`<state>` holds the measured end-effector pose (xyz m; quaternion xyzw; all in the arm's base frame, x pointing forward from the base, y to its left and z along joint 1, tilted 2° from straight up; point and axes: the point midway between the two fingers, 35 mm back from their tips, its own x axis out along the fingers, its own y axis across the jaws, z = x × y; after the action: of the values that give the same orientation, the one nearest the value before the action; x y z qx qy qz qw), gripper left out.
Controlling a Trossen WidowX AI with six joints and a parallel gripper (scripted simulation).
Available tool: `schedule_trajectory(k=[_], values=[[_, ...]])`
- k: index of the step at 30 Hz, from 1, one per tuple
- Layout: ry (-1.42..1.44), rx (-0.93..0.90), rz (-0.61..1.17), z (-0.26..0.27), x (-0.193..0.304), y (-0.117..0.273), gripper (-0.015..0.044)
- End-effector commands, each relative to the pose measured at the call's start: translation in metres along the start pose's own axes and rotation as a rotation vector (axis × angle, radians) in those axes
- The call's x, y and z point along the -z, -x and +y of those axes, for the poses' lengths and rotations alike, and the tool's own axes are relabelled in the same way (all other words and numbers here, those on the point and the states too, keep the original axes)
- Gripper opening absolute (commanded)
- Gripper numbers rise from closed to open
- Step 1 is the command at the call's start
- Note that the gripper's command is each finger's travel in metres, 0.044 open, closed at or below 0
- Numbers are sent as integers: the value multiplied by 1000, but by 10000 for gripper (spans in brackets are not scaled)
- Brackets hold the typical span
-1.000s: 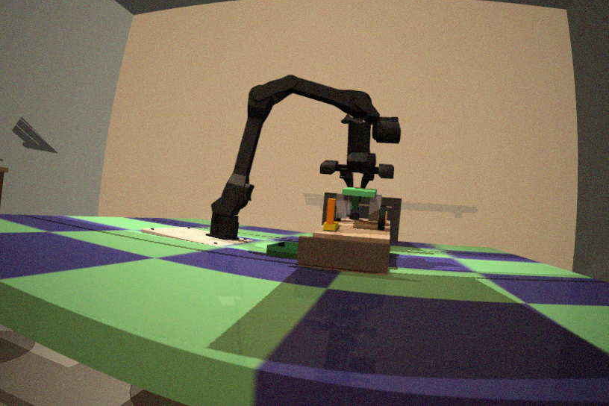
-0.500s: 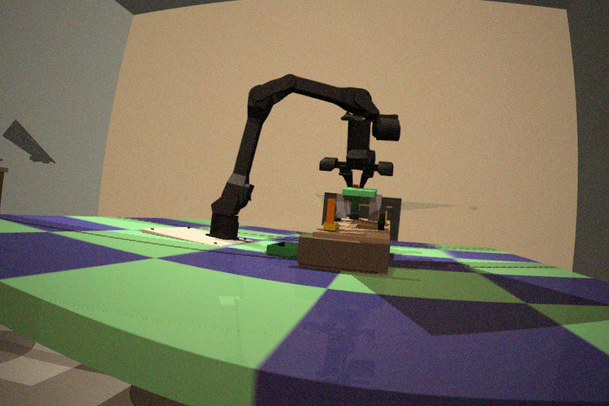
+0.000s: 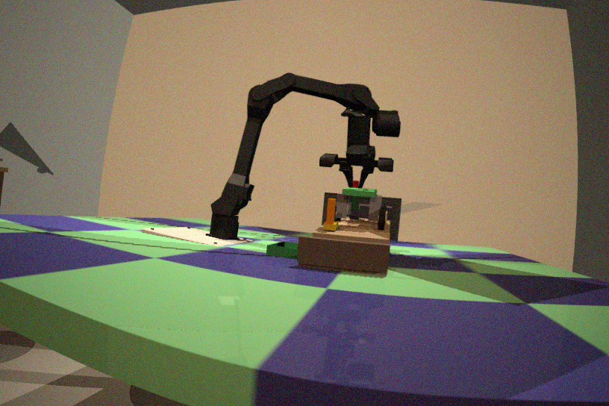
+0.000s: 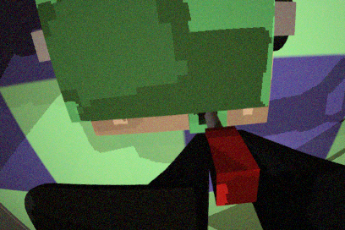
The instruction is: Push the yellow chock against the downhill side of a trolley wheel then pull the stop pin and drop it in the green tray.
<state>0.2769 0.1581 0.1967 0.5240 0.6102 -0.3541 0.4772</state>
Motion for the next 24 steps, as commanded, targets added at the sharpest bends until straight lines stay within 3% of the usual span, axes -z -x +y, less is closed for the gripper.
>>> schedule_trajectory(k=[1, 24], values=[[6, -3, 4, 0, 1, 5, 0], [6, -3, 4, 1, 3, 19, 0]])
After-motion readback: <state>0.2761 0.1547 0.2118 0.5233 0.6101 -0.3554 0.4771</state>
